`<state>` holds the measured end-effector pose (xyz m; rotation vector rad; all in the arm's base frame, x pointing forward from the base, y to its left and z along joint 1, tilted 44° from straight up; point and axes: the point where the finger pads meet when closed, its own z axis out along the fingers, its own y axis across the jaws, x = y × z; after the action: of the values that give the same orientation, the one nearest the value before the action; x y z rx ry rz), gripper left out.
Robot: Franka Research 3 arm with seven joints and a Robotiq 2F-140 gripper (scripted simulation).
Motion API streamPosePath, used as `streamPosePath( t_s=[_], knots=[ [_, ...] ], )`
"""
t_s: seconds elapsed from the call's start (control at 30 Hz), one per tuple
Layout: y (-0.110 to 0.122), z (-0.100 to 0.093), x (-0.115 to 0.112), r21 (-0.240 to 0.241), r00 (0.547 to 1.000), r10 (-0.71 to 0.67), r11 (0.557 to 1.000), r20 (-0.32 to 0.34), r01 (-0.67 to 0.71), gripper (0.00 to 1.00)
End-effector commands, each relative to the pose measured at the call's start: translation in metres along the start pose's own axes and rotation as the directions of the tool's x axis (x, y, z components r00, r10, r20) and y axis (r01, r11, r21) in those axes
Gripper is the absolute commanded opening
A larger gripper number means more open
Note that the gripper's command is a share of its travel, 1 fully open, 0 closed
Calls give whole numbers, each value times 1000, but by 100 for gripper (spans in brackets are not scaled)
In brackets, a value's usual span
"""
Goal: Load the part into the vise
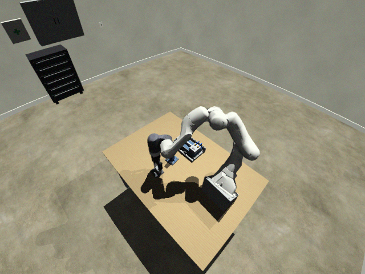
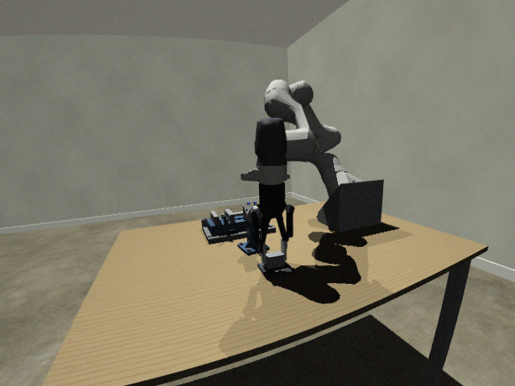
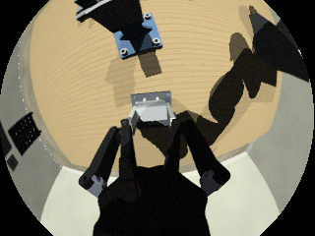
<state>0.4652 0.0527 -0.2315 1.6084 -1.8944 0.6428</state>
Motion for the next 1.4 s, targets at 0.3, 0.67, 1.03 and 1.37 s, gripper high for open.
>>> streamPosePath(
  t_s=[0.3,0.67,1.03,1.37],
  knots=[
    [0,2,1,-2,1000,4,1000,-1,-4,0],
    [0,1,1,-2,1000,4,1000,-1,-4,0],
    [0,-10,1,-2,1000,4,1000,-1,-4,0],
    [0,-29,1,-2,1000,4,1000,-1,-4,0]
  ],
)
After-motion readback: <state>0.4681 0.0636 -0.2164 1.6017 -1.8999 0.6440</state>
